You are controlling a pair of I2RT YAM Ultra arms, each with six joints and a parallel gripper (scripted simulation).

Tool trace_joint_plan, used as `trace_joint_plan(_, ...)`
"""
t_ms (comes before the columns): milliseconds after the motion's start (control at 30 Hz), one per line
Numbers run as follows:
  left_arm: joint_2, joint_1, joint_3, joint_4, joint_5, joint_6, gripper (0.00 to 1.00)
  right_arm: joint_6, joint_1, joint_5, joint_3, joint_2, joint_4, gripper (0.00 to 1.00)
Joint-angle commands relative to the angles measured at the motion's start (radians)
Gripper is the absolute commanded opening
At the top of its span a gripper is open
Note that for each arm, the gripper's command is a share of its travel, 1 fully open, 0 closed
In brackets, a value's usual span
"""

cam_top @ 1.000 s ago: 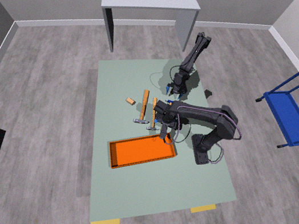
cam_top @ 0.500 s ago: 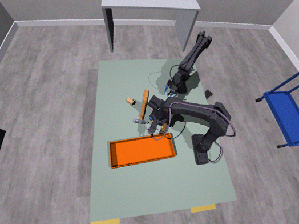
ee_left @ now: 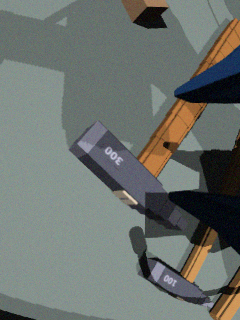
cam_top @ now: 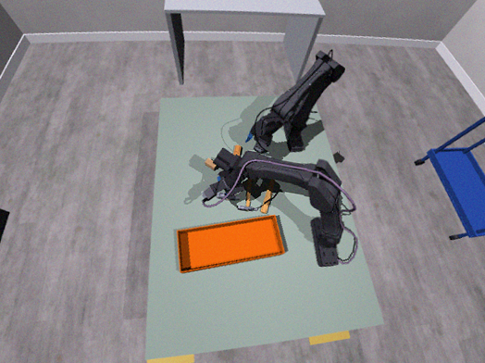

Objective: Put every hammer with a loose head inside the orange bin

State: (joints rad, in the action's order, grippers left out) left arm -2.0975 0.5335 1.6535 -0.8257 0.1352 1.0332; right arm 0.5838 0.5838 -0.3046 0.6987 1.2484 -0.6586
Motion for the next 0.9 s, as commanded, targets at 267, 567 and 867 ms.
trace_joint_plan(267,-0.191,-0.036,0.274,-0.239,-0.097,-0.459,0.45,0.307,-0.174,0.132,0.241,0.277,-0.124,0.54)
trace_joint_plan(567,-0.361,-0.058,0.508,-0.401,-0.140,-0.720,0.45,0.456,-0.301,0.289,0.412,0.493,-0.234,0.54)
trace_joint_plan(867,-0.459,-0.061,0.660,-0.484,-0.136,-0.767,0.45,0.477,-0.340,0.304,0.472,0.567,-0.249,0.54)
